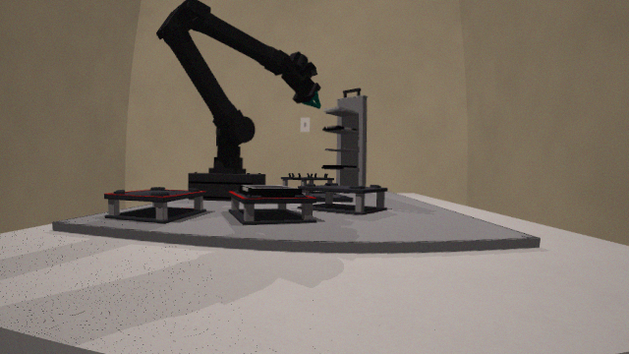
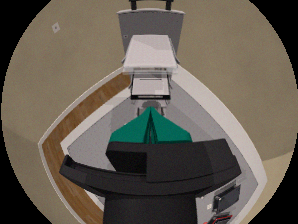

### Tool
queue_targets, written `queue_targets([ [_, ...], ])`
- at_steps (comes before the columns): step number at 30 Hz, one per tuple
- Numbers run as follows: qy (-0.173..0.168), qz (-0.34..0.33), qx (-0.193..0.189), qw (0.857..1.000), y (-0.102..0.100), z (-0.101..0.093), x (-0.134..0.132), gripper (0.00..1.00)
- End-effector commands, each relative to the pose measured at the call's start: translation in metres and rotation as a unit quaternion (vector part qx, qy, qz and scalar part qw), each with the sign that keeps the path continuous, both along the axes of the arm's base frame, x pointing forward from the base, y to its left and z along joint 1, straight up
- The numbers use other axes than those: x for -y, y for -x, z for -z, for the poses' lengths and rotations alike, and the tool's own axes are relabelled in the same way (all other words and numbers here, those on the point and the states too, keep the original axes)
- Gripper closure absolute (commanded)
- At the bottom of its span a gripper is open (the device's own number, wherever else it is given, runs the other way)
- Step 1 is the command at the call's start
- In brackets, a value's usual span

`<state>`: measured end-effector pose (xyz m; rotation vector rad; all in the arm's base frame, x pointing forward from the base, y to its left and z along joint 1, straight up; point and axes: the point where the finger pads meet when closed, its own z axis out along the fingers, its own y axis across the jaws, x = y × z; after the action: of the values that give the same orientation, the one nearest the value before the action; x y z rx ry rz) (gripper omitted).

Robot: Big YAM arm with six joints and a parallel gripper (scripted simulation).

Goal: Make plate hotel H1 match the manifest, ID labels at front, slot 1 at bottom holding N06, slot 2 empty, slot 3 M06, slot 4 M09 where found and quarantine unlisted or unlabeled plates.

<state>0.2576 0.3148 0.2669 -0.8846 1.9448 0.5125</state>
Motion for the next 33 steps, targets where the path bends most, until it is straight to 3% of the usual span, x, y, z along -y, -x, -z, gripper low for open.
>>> queue_targets([
  [1, -0.018, 0.001, 0.009, 1.000, 0.004, -0.023, 0.000, 1.00],
  [3, -0.011, 0.000, 0.003, 1.000, 0.008, -0.013, 0.004, 1.00],
  [10, -0.011, 0.001, 0.003, 1.000, 0.013, -0.012, 0.011, 1.00],
  [11, -0.032, 0.000, 0.019, 0.999, 0.007, -0.047, 0.003, 1.00],
  [14, -0.011, 0.000, 0.003, 1.000, 0.018, -0.012, 0.016, 1.00],
  [19, -0.017, -0.001, 0.008, 1.000, 0.022, -0.022, 0.020, 1.00],
  [20, -0.011, 0.000, 0.003, 1.000, 0.025, -0.012, 0.023, 1.00],
  [23, -0.011, 0.001, 0.003, 1.000, 0.027, -0.012, 0.028, 1.00],
  [24, -0.014, 0.000, 0.005, 1.000, 0.027, -0.010, 0.027, 0.00],
  [33, -0.019, 0.000, 0.009, 1.000, 0.026, 0.011, 0.026, 0.00],
])
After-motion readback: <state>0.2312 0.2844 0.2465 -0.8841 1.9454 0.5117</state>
